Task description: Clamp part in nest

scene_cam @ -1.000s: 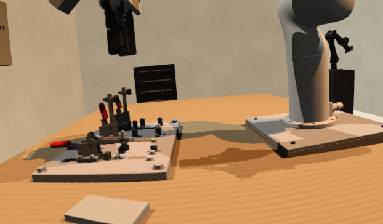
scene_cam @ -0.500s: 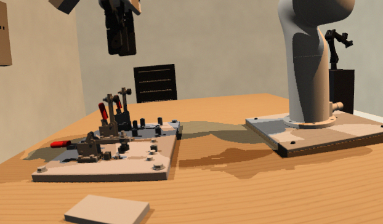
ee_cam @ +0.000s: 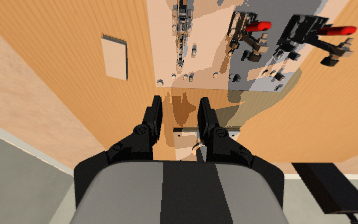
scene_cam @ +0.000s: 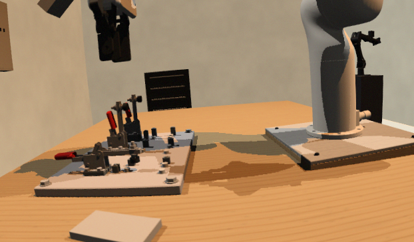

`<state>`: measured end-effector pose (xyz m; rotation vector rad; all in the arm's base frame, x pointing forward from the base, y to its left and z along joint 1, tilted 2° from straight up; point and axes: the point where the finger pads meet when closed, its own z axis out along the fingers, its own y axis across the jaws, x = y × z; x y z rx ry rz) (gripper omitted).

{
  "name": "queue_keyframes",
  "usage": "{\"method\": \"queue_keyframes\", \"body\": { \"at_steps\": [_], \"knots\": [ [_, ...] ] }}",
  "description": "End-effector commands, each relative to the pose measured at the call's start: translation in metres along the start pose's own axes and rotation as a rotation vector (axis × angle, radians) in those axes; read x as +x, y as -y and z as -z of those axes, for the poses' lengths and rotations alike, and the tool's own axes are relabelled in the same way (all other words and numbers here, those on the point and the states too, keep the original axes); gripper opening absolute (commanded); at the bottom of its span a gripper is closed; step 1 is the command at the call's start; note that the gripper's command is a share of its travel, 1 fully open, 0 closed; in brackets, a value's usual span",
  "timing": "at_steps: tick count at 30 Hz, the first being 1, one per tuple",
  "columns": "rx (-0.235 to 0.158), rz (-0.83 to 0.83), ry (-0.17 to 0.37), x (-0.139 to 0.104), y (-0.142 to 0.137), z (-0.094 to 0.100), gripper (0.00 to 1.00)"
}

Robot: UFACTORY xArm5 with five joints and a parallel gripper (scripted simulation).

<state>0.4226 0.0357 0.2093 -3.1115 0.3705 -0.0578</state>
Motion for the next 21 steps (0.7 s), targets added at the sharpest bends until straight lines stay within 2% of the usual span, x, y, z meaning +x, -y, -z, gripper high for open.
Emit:
{"method": "queue_keyframes", "body": {
  "at_steps": [1, 8, 10, 16, 21],
  "knots": [
    [0.0, 0.0, -0.002, 0.034, 0.001, 0.001, 0.47],
    [-0.001, 0.0, -0.002, 0.082, 0.001, 0.001, 0.47],
    [-0.001, 0.0, -0.002, 0.082, 0.001, 0.001, 0.47],
    [-0.002, 0.0, -0.003, 0.106, 0.001, 0.002, 0.47],
    [-0.002, 0.0, -0.003, 0.113, 0.001, 0.002, 0.47]
  ]
}}
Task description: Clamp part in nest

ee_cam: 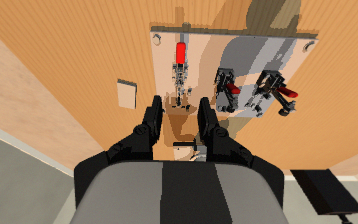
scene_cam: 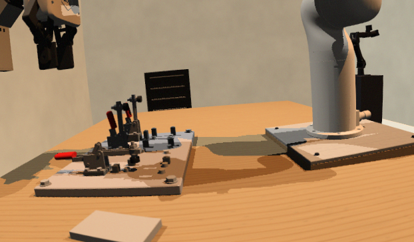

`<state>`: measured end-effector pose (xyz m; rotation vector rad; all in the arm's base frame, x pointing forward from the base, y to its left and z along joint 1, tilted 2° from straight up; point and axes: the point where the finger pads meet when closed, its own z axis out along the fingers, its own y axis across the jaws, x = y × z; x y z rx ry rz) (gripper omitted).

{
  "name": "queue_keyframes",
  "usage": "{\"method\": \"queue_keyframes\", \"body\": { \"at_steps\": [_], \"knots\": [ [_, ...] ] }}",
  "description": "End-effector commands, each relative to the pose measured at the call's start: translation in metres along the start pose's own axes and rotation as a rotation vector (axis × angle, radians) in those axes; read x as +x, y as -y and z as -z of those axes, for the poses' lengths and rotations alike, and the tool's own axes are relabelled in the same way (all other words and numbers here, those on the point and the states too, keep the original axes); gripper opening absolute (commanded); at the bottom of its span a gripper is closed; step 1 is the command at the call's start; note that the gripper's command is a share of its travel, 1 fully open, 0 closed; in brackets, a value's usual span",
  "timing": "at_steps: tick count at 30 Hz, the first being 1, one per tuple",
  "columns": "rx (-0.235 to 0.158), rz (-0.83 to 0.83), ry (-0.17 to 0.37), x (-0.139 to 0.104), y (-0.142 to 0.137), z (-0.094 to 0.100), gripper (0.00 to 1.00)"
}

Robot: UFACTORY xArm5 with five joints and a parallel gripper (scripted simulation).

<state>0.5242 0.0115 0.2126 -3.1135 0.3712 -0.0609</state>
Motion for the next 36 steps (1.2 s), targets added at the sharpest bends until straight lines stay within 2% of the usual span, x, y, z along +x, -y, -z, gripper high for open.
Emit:
{"method": "queue_keyframes", "body": {
  "at_steps": [1, 11, 16, 21, 23, 36],
  "knots": [
    [0.0, 0.0, 0.0, 0.008, 0.001, 0.002, 0.47],
    [0.0, 0.0, 0.0, 0.008, 0.001, -0.002, 0.47],
    [0.0, 0.0, 0.0, 0.008, 0.001, -0.013, 0.47],
    [0.0, 0.0, 0.0, 0.008, 0.001, -0.033, 0.47],
    [0.0, 0.0, 0.0, 0.008, 0.001, -0.033, 0.47],
    [0.0, 0.0, 0.0, 0.008, 0.0, -0.1, 0.47]
  ]
}}
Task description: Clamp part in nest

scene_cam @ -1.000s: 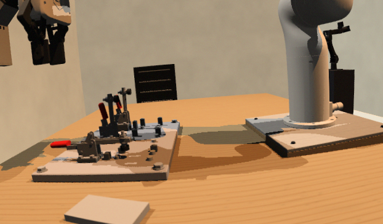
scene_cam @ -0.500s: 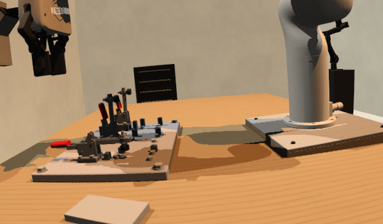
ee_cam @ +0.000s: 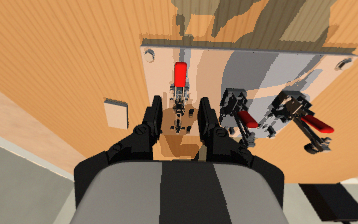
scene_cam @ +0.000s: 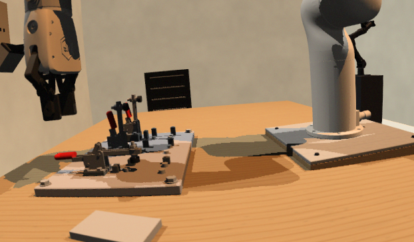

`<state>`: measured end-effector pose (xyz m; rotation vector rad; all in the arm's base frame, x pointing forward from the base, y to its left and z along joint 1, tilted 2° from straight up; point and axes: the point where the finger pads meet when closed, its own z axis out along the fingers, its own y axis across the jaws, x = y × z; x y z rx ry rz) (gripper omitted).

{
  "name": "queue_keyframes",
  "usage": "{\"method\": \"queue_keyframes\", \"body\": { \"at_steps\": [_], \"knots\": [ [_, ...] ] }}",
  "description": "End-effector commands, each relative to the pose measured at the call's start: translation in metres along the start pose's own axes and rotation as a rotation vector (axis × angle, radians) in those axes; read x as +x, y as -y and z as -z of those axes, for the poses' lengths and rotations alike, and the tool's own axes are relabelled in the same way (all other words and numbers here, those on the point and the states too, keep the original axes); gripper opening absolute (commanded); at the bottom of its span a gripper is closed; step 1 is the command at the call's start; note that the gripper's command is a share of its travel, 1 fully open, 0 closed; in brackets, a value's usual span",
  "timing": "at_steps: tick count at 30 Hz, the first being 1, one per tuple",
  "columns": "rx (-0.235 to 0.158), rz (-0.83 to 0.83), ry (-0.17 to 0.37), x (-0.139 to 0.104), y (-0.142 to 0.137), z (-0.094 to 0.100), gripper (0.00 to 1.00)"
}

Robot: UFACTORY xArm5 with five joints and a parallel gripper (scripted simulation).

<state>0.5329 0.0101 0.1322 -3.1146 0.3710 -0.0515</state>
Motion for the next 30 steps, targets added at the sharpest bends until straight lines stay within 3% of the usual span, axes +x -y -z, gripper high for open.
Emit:
{"method": "queue_keyframes", "body": {
  "at_steps": [1, 12, 30],
  "knots": [
    [0.002, 0.0, -0.006, 0.003, 0.001, -0.023, 0.47],
    [0.002, 0.0, -0.006, 0.003, 0.001, -0.046, 0.47],
    [0.002, 0.0, -0.006, 0.003, 0.001, -0.047, 0.47]
  ]
}}
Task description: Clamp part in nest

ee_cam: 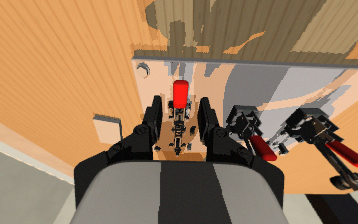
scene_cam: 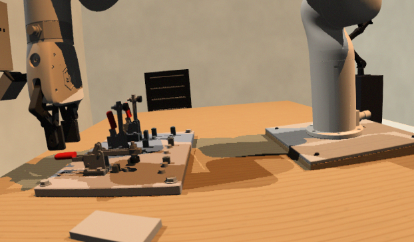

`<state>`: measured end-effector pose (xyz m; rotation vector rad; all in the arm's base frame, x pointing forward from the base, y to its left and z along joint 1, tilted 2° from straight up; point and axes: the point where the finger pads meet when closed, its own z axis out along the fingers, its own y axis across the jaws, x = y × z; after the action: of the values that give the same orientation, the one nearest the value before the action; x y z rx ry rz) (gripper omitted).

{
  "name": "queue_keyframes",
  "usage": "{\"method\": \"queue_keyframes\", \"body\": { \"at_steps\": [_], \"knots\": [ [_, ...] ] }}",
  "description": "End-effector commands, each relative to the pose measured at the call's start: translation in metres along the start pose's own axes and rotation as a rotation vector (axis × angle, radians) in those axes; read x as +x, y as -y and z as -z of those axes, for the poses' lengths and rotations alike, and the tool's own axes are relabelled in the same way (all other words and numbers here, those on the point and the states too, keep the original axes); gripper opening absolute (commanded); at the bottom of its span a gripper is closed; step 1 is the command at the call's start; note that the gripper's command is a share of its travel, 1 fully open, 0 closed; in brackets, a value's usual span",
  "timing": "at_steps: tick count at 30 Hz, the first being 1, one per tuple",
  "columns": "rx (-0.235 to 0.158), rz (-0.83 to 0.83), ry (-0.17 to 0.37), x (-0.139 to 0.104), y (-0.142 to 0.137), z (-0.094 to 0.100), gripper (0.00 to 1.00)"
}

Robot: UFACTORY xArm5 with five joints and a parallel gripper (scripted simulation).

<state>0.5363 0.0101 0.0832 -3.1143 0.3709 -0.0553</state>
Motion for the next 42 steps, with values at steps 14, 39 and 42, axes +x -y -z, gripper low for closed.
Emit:
{"method": "queue_keyframes", "body": {
  "at_steps": [14, 39, 42],
  "knots": [
    [0.001, 0.0, -0.004, 0.002, 0.0, -0.013, 0.47],
    [0.001, 0.0, -0.004, 0.003, 0.001, -0.033, 0.47],
    [0.001, 0.0, -0.004, 0.003, 0.001, -0.033, 0.47]
  ]
}}
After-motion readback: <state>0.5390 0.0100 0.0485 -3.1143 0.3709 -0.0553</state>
